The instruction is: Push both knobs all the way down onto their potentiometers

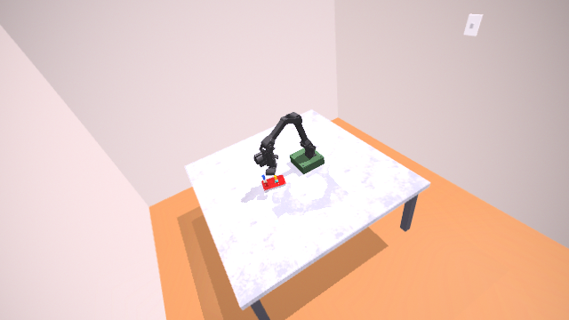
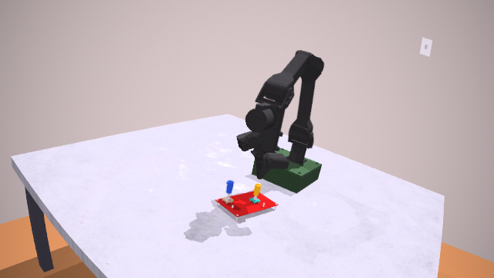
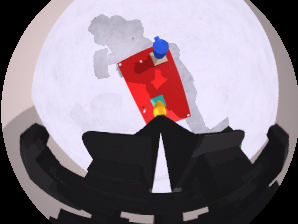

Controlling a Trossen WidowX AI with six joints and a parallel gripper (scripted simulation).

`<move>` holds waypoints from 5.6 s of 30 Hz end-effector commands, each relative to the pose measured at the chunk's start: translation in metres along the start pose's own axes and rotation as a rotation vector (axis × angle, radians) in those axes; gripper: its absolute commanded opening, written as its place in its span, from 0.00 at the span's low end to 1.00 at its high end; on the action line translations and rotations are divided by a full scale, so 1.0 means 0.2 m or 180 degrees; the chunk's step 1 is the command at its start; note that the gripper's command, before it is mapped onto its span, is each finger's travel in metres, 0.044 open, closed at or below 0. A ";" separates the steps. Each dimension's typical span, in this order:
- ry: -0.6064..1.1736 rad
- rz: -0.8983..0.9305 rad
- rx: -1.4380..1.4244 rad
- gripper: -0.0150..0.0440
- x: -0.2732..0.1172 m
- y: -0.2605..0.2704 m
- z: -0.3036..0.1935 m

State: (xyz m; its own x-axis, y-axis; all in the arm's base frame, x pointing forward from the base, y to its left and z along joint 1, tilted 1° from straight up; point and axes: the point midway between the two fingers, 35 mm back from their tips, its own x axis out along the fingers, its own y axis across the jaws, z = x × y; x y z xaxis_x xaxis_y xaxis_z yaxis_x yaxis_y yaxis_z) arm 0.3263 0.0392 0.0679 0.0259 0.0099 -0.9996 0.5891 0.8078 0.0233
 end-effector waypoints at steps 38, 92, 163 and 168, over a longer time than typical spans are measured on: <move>0.0019 -0.0006 -0.0013 0.25 0.10 0.00 -0.01; 0.0019 -0.0006 -0.0013 0.25 0.13 0.00 -0.01; 0.0019 -0.0006 -0.0013 0.25 0.15 0.00 -0.01; 0.0019 -0.0006 -0.0013 0.25 0.15 0.00 -0.01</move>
State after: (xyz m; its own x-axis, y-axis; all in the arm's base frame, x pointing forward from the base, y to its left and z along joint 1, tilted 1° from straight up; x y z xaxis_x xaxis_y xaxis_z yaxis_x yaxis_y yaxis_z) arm 0.3247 0.0393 0.0392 0.0196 0.0093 -0.9998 0.5884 0.8083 0.0190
